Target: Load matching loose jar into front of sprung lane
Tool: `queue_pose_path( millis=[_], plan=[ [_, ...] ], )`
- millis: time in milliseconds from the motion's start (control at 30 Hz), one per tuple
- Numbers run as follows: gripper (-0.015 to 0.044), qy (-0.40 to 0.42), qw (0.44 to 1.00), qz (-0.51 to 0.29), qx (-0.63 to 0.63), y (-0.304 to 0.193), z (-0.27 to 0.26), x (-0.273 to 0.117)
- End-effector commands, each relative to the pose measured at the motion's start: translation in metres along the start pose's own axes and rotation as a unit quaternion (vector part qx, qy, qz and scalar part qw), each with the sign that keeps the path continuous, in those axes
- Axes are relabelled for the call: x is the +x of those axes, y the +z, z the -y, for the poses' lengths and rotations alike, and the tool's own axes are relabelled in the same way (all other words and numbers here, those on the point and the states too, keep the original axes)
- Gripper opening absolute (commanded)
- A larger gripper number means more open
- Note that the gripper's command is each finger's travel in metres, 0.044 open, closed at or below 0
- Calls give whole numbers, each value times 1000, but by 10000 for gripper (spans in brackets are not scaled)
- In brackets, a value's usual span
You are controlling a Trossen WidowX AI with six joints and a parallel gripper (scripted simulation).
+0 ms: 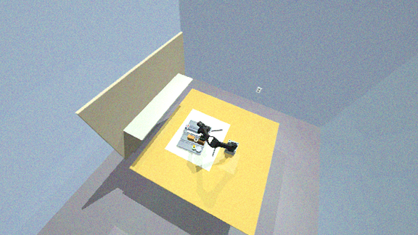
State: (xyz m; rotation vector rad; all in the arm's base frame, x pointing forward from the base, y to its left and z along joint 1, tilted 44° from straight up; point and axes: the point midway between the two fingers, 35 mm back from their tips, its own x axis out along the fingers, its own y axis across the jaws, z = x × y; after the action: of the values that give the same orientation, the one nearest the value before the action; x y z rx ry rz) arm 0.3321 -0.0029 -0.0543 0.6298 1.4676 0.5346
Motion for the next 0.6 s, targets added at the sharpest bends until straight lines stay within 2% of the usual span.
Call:
queue_pose_path(
  millis=[0,567],
  plan=[
    [0,4,1000,9,-5,4,-1,1],
    [0,4,1000,9,-5,3,-1,6]
  ],
)
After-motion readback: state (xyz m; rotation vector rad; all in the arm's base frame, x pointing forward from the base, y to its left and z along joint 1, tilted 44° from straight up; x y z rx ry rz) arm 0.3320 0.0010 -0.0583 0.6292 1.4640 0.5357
